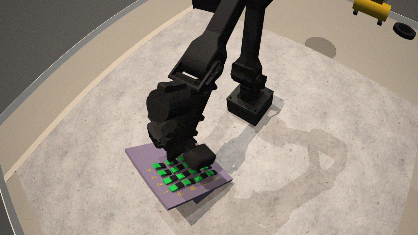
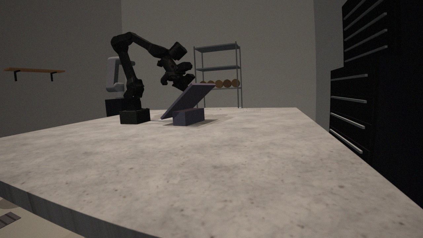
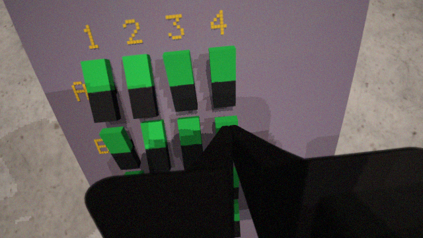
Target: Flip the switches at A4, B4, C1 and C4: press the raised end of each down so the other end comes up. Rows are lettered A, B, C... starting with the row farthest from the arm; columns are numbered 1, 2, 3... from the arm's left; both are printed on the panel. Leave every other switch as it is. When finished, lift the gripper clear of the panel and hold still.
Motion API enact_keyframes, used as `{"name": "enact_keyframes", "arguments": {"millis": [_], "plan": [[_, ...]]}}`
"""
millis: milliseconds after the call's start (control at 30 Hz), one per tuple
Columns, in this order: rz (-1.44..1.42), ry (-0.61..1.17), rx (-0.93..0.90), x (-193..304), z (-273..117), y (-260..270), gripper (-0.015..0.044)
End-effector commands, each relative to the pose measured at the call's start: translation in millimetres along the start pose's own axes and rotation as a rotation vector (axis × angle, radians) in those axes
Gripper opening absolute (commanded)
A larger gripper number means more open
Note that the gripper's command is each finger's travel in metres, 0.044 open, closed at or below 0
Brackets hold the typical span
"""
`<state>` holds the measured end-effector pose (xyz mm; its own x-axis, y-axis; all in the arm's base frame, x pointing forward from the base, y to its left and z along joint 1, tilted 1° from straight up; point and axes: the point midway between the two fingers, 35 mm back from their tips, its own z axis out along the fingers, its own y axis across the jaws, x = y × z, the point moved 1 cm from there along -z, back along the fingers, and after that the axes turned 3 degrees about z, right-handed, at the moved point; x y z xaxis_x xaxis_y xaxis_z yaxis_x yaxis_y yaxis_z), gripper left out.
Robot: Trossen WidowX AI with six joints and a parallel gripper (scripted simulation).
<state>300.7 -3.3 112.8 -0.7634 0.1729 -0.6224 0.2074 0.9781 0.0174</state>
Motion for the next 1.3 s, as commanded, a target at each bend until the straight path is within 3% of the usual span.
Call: {"name": "enact_keyframes", "arguments": {"millis": [0,1267], "plan": [[-0.003,0.001,-0.005,0.2,0.2,0.7,0.0000],[-0.003,0.001,-0.005,0.1,4.1,0.7,0.0000]]}}
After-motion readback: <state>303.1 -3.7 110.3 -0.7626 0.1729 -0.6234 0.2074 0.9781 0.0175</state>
